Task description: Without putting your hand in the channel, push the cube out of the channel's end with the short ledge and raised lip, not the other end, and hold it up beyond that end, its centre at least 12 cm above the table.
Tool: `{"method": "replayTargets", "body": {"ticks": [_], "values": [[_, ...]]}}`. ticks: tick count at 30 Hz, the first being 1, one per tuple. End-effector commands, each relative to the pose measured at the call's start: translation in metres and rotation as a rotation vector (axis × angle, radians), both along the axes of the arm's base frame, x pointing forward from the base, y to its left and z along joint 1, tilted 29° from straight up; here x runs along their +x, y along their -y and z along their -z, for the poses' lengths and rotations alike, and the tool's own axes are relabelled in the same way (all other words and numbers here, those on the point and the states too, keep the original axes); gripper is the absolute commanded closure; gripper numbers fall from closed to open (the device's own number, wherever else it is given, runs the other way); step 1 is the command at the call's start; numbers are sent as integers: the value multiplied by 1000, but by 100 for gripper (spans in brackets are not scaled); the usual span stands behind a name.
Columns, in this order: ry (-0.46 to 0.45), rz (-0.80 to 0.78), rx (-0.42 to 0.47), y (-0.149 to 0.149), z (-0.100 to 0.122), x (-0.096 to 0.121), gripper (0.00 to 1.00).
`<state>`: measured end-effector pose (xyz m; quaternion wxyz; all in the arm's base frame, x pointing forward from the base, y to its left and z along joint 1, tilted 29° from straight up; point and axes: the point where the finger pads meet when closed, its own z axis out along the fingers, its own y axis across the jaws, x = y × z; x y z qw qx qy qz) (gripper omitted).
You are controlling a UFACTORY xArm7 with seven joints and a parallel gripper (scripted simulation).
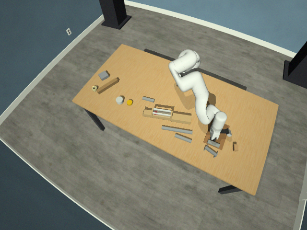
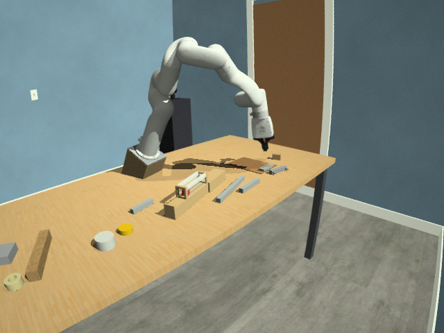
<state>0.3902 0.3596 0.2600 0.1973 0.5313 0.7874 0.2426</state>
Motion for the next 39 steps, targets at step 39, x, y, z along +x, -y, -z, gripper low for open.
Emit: {"method": "replayTargets", "body": {"ticks": [39], "values": [[-165, 324, 102, 203, -11, 41, 100]]}}
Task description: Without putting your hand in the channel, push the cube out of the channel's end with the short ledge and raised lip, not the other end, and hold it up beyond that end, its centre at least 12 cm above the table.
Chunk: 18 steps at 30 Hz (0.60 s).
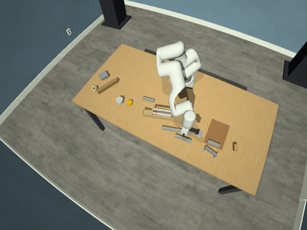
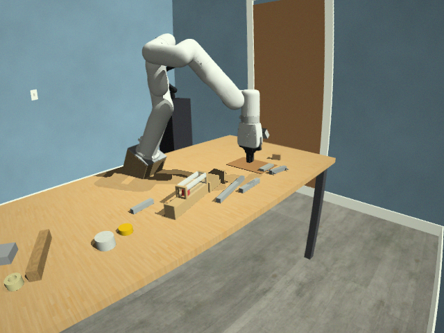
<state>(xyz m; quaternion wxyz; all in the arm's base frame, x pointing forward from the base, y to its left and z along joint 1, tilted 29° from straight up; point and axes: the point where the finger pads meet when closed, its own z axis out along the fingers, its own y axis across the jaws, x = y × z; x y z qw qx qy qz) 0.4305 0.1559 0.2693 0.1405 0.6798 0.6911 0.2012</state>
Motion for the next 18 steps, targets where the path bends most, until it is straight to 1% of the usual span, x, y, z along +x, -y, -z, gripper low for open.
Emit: {"method": "replayTargets", "body": {"ticks": [1, 6, 10, 14, 18], "values": [[4, -6, -1, 0, -2, 0, 100], [7, -31, -14, -1, -2, 0, 100], [15, -108, -55, -1, -4, 0, 100], [31, -246, -128, -1, -6, -1, 100], [54, -444, -234, -1, -9, -2, 100]]}}
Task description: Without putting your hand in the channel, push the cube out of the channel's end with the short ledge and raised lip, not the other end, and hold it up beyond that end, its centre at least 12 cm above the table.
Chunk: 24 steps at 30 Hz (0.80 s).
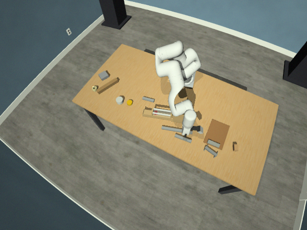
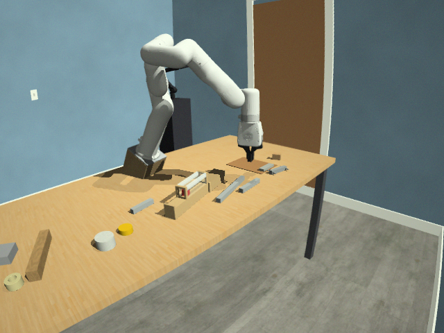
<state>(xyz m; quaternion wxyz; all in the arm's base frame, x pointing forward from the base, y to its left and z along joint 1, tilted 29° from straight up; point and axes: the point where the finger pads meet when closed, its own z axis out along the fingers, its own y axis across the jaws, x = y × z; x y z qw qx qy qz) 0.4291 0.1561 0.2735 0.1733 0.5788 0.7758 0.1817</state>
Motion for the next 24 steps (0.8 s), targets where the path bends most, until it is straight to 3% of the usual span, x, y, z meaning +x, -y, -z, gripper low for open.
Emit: {"method": "replayTargets", "body": {"ticks": [1, 5, 6, 20, 22, 24], "values": [[21, -249, -125, -1, -5, -1, 100], [32, -327, -170, -1, -7, -1, 100], [43, -452, -236, -1, -7, -2, 100], [125, -998, -568, 0, -10, -2, 100], [125, -998, -568, 0, -10, -2, 100], [142, -1151, -660, 0, -9, -1, 100]]}}
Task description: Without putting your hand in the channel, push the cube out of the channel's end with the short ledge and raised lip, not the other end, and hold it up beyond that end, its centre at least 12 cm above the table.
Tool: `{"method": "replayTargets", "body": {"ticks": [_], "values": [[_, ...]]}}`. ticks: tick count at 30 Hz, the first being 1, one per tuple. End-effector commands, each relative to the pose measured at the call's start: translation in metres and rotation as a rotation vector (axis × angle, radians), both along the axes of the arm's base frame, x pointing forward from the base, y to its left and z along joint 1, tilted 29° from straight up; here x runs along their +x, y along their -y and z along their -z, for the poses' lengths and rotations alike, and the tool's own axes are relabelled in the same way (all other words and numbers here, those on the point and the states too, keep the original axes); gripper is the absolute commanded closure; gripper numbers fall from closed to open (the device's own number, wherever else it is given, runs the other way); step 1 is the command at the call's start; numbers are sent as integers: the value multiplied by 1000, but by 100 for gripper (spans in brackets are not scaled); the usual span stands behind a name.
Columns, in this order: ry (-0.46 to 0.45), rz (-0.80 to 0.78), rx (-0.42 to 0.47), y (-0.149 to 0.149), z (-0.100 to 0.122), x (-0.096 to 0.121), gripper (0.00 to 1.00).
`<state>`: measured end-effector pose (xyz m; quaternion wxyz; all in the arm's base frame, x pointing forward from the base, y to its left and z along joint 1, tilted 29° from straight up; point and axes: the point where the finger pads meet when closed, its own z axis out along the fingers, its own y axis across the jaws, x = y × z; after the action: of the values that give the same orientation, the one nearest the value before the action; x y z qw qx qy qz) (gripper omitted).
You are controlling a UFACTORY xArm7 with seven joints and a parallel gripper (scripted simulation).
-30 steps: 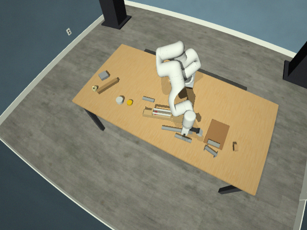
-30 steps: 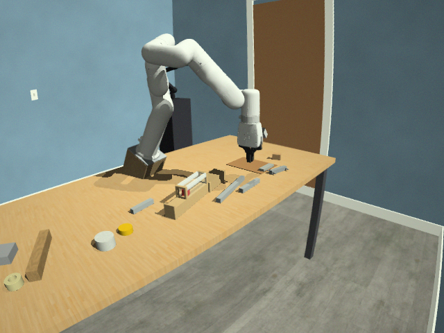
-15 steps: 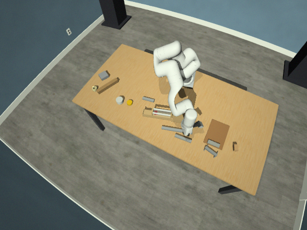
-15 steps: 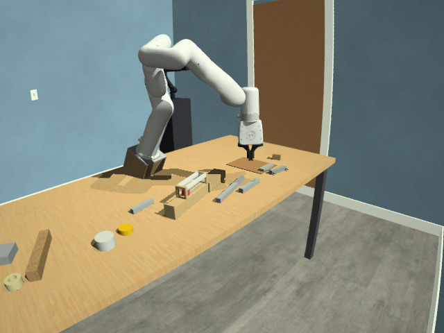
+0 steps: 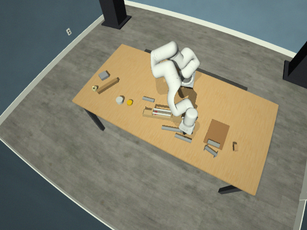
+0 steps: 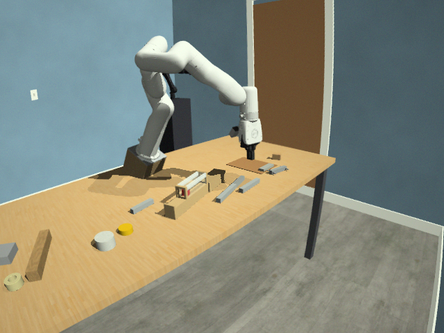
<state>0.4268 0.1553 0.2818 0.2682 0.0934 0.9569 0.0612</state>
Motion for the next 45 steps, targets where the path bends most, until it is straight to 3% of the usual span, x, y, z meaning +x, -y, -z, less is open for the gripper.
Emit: {"method": "replayTargets", "body": {"ticks": [1, 13, 15, 16, 27, 28, 32, 34, 45], "values": [[10, -245, -133, 0, 0, 1, 100], [66, -723, -432, -2, 8, 5, 100], [66, -723, -432, -2, 8, 5, 100], [76, -842, -505, -2, 8, 5, 100], [102, -1266, -750, -2, 10, 6, 100], [103, -1307, -771, -2, 10, 6, 62], [102, -1389, -810, -2, 10, 6, 62], [94, -1543, -871, -2, 10, 6, 62], [94, -1543, -871, -2, 10, 6, 62]]}}
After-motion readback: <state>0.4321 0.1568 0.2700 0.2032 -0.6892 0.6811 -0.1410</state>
